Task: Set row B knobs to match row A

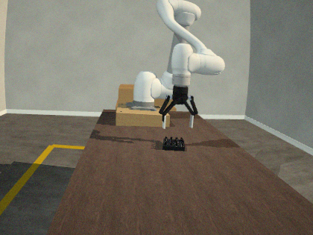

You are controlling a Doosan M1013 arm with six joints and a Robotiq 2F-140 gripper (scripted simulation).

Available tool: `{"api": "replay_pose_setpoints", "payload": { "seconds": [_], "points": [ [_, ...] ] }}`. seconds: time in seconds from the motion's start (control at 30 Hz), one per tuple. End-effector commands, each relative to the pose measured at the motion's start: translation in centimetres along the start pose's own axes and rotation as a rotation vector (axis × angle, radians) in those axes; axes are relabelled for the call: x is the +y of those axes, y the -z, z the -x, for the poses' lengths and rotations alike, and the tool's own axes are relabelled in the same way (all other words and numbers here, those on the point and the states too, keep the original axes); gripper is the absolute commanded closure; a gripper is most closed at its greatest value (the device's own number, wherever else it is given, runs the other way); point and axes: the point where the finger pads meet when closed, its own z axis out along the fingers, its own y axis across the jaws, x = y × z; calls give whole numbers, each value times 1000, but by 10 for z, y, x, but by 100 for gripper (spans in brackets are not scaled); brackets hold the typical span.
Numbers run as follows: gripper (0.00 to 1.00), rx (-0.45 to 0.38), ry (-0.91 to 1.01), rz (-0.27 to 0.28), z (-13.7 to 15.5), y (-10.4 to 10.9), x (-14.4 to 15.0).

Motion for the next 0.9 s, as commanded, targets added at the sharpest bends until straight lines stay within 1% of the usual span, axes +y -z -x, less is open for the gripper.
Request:
{"api": "replay_pose_setpoints", "payload": {
  "seconds": [0.0,0.13,0.63,0.87],
  "points": [
    [0,0,0,0,4,0,-1],
    [0,0,0,0,7,0,-3],
    [0,0,0,0,36,0,-12],
    [0,0,0,0,42,0,-14]
  ]
}}
